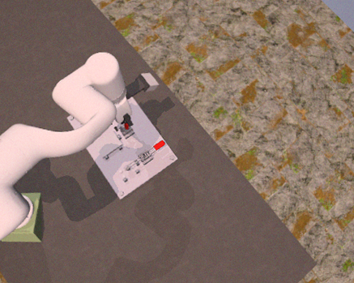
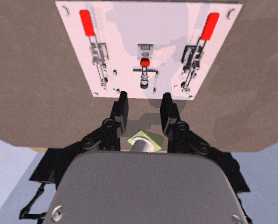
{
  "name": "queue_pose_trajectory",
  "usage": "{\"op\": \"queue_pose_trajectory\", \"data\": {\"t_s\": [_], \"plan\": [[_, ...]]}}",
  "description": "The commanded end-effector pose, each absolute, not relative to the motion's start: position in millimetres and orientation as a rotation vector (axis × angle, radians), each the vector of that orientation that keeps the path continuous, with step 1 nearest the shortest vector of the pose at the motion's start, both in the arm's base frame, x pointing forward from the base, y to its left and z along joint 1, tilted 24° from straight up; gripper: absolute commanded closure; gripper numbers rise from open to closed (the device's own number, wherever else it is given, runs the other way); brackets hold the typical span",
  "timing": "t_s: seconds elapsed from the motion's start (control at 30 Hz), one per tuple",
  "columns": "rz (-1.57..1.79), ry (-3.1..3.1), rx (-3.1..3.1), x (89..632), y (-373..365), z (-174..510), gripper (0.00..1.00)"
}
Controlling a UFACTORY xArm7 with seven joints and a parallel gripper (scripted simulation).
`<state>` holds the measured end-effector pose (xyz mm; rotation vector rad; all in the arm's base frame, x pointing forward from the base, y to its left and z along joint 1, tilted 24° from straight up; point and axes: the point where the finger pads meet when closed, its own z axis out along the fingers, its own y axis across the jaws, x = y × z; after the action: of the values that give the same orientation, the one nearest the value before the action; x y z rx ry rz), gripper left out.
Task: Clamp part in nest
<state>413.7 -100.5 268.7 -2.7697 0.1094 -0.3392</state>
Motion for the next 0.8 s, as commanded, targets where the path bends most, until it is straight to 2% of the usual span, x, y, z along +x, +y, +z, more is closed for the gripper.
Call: {"op": "queue_pose_trajectory", "data": {"t_s": [0.0, 0.77], "plan": [[-0.344, 0.111, -2.769, 415.2, -101.2, 270.1, 0.53], [-0.344, 0.111, -2.769, 428.2, -84.0, 222.5, 0.53]]}}
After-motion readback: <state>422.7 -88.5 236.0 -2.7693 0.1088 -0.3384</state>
